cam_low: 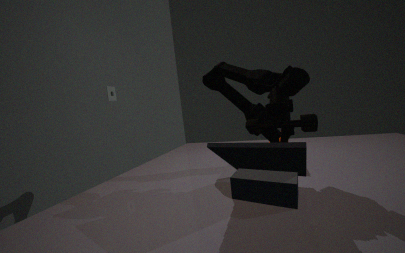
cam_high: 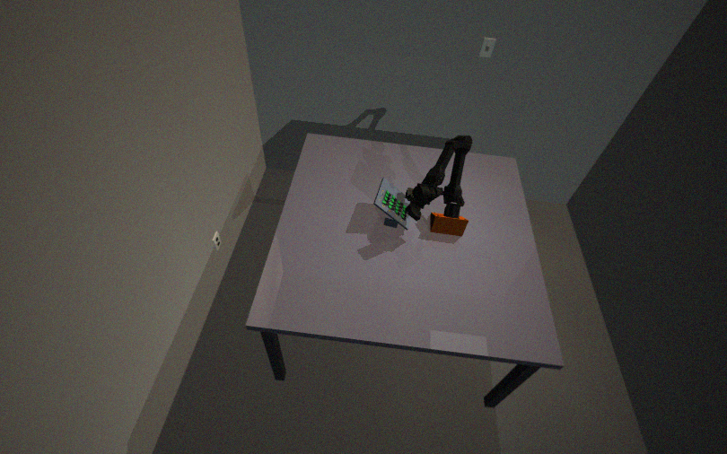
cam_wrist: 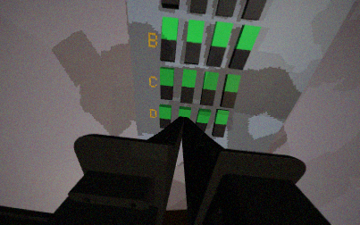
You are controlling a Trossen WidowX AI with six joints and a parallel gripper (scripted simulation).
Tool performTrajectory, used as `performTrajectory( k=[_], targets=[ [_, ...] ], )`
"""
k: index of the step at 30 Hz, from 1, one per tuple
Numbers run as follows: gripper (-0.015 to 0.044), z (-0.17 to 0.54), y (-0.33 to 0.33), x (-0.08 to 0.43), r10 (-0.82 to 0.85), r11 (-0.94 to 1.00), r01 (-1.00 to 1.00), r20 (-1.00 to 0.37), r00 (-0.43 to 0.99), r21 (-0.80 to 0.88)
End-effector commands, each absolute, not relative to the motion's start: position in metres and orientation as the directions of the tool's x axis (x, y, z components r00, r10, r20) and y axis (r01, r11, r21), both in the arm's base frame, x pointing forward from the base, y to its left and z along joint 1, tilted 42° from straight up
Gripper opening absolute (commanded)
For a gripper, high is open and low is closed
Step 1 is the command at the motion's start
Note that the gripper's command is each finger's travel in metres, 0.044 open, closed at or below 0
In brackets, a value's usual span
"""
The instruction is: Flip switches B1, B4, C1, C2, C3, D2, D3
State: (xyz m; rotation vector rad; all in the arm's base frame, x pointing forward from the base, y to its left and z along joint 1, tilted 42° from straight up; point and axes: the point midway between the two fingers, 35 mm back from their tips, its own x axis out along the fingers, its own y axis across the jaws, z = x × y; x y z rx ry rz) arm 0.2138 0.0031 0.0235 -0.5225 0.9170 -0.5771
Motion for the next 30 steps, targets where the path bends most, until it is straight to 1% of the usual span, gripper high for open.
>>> performTrajectory(
  k=[1, 30],
  targets=[
    [0.0000, 0.0205, -0.0019, 0.2136, -0.666, 0.725, 0.231, -0.573, 0.478, -0.649],
    [0.0000, 0.0131, -0.0104, 0.2202, -0.665, 0.725, 0.231, -0.573, 0.478, -0.649]
  ],
)
